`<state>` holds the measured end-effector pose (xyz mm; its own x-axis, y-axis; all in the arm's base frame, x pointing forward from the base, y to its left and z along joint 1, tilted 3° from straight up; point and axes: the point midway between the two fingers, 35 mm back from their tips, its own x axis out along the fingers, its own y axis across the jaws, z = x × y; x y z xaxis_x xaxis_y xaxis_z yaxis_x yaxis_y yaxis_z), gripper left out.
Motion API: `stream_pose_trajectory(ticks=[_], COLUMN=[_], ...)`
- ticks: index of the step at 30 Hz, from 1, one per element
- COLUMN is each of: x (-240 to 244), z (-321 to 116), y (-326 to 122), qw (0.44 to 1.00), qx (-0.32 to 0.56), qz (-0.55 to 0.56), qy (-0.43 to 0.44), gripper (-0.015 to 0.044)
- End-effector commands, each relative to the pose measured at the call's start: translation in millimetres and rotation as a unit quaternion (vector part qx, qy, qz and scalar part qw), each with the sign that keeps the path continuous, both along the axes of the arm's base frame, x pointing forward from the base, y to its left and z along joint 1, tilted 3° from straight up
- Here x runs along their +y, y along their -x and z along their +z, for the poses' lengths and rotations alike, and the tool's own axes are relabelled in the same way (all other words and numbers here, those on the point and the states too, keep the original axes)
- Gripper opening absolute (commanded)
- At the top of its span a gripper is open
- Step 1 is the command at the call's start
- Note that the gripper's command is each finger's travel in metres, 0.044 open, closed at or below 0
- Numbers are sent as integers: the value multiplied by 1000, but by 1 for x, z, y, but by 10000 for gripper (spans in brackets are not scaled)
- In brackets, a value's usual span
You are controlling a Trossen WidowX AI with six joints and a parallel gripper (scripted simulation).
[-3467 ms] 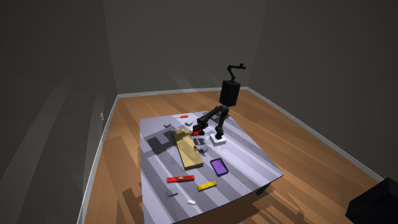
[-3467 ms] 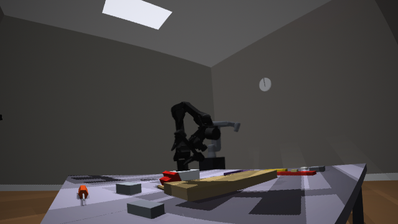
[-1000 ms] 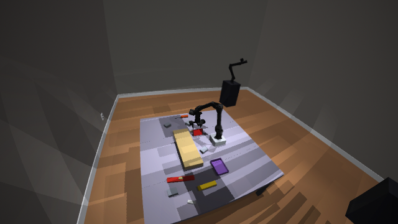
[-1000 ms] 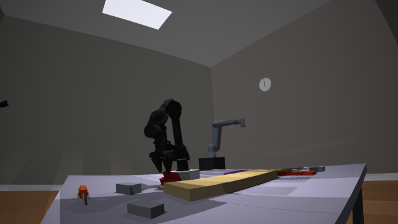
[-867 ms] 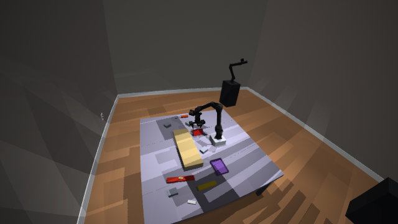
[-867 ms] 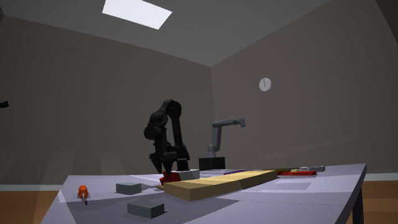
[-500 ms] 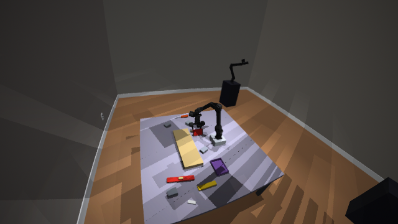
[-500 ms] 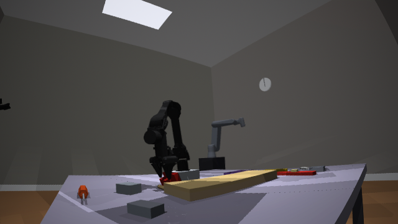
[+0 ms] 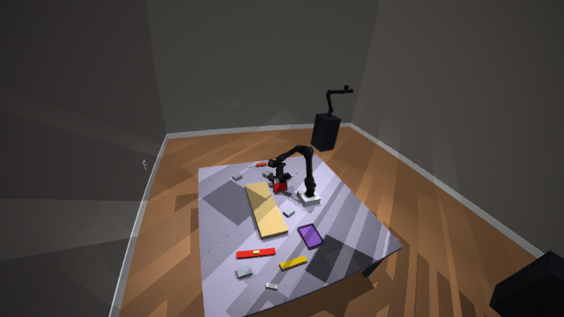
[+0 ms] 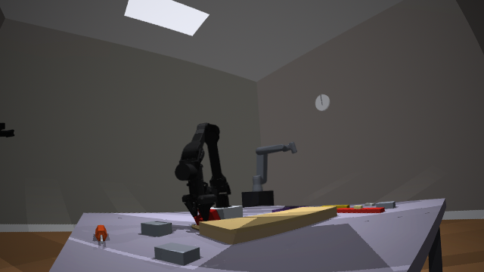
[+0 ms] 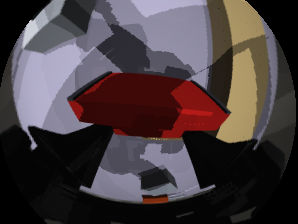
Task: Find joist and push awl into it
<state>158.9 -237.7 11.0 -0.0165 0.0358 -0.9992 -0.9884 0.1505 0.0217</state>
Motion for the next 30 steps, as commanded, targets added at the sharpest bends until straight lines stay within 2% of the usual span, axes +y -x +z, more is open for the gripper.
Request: stream_pose_trajectory(ticks=[1, 9, 22, 30], x=[1, 1, 1, 2], z=[-2, -2, 21, 39], y=[0, 0, -2, -2], qw=[1000, 1000, 1000, 1000], qx=[0, 0, 0, -1], qz=[2, 2, 2, 2], qy=[-2, -2, -2, -2], gripper=[393, 340, 0, 0])
